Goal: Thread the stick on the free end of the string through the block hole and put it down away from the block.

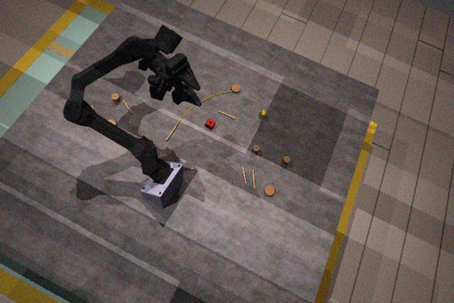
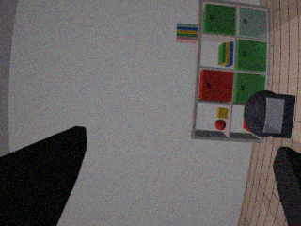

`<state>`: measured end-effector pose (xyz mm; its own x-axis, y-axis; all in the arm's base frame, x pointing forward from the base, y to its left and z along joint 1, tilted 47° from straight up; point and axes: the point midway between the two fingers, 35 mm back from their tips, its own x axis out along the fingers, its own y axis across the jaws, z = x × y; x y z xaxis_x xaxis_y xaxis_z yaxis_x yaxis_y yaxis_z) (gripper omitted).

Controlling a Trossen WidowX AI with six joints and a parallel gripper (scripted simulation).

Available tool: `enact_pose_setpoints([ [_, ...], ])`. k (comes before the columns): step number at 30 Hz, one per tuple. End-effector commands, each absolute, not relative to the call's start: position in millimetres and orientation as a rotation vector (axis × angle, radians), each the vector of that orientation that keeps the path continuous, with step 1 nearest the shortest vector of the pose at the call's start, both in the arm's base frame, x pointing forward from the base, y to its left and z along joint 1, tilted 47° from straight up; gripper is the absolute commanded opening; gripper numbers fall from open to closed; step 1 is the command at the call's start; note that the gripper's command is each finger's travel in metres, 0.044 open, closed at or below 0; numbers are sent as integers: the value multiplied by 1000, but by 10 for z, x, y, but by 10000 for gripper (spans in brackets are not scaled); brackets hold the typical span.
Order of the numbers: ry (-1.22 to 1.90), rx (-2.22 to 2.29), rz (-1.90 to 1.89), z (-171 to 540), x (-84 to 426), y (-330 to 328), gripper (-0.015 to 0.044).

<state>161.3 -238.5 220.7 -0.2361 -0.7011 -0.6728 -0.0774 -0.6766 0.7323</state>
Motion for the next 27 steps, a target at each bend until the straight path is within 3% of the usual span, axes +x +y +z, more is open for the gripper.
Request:
enact_pose_setpoints([
  [1, -932, 1598, -1965, 2207, 1613, -2385, 426],
  [4, -830, 1581, -1981, 2154, 1655, -2372, 440],
  [10, 17, 1390, -1940, 1697, 1997, -2208, 440],
  [16, 740, 1136, -1624, 1258, 2285, -1957, 440],
  [27, 1222, 872, -1157, 899, 2504, -1672, 440],
])
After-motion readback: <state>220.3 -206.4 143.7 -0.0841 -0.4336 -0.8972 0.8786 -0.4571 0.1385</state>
